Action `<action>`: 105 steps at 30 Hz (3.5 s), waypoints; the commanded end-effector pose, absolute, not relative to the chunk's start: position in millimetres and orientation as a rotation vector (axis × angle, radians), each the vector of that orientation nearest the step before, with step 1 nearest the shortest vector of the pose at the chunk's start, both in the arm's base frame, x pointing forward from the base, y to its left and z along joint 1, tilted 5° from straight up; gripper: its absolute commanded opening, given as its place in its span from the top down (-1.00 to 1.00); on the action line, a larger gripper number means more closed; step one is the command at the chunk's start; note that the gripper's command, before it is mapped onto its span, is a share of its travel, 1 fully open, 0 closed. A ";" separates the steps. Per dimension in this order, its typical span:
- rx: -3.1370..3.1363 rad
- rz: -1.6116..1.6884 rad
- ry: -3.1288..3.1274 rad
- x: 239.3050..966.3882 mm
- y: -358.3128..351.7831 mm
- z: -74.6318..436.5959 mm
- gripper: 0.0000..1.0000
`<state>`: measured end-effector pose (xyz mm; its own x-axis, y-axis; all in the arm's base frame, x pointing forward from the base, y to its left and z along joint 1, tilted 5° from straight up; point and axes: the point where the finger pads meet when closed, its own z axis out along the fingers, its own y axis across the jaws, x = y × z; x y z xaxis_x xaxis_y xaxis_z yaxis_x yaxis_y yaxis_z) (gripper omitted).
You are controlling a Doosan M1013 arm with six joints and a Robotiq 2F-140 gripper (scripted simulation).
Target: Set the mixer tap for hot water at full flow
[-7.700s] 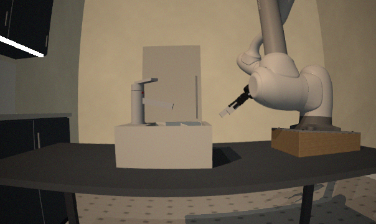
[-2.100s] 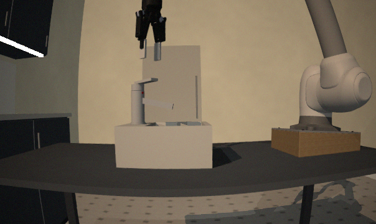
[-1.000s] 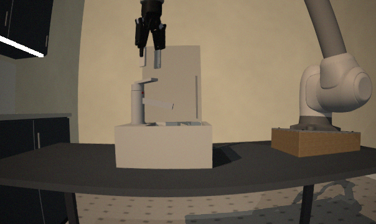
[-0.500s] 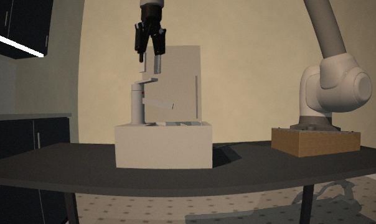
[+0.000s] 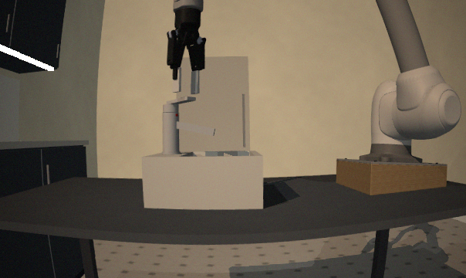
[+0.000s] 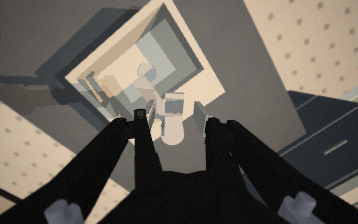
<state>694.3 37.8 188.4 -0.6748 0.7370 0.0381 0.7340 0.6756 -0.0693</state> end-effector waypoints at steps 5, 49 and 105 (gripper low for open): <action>-1.238 0.074 -2.818 694.3 37.8 188.4 0.17; -1.238 0.074 -2.818 694.2 37.8 187.1 0.17; -1.238 0.074 -2.818 690.5 36.9 139.8 0.17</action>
<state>690.5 36.9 139.8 -0.6748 0.7370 0.0381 0.7340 0.6756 -0.0693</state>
